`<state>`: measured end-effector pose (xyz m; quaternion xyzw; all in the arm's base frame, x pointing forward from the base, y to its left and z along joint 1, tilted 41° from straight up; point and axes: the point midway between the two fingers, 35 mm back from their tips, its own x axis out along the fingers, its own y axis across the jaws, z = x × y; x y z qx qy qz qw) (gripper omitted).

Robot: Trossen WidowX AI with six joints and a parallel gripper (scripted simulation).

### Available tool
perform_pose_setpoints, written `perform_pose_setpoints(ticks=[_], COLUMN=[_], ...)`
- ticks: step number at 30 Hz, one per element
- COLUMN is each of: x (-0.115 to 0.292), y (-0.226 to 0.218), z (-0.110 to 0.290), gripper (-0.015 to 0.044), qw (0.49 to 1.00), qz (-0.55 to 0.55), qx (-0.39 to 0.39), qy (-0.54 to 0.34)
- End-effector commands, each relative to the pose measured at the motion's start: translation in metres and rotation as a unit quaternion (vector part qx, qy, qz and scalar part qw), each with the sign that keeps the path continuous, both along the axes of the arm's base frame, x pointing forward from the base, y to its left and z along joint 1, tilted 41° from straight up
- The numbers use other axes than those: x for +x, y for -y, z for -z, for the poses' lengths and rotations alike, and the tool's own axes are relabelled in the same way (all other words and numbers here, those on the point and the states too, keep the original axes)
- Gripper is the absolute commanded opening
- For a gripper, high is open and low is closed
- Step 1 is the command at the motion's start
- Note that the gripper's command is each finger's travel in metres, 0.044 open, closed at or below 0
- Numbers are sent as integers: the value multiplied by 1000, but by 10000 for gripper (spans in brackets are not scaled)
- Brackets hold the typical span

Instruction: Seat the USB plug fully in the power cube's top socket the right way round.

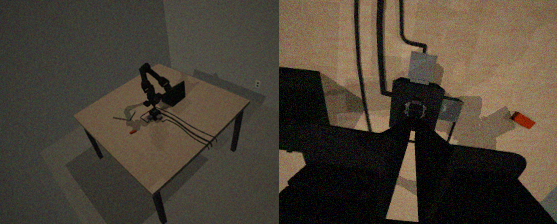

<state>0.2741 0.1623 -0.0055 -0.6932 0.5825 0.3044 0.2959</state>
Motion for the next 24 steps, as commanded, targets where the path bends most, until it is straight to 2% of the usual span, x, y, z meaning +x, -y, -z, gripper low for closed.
perform_pose_setpoints(ticks=[1,24], x=[0,1], y=[1,3], z=[0,1], gripper=[0,0], qw=[1000,1000], qz=[0,1], qx=[-2,-16], qy=[0,2])
